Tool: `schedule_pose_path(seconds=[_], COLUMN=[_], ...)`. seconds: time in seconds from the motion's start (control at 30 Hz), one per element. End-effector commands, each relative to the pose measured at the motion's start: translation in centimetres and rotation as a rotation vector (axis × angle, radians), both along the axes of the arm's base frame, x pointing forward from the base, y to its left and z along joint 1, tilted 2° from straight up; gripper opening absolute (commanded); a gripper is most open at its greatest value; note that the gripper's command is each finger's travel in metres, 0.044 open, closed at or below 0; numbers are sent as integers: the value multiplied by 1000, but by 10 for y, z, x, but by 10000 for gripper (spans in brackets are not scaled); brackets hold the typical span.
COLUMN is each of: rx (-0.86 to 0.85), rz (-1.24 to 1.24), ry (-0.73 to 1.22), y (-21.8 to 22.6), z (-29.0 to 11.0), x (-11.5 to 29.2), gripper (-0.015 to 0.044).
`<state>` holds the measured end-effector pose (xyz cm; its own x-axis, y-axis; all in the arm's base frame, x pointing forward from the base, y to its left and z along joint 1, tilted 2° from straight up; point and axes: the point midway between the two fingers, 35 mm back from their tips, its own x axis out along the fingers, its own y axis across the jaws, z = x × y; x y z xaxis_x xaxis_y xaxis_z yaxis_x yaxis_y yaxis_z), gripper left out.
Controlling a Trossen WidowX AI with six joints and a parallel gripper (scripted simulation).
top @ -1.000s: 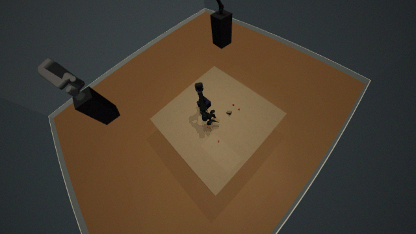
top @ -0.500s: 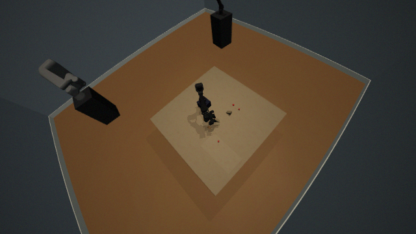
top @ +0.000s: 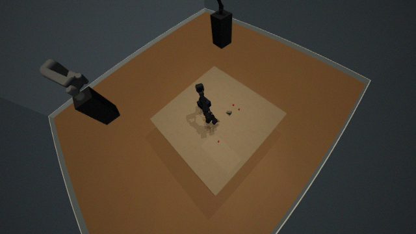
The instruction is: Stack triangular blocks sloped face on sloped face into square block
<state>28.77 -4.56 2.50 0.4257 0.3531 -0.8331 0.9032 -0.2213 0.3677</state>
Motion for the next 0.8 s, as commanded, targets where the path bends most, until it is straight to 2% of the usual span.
schedule_pose_path(seconds=[0.0, 0.77], rx=[-61, -407], rz=[89, 757], ry=[-7, -57], y=[0, 3], z=[-1, 0], x=[2, 5], gripper=[0, 0])
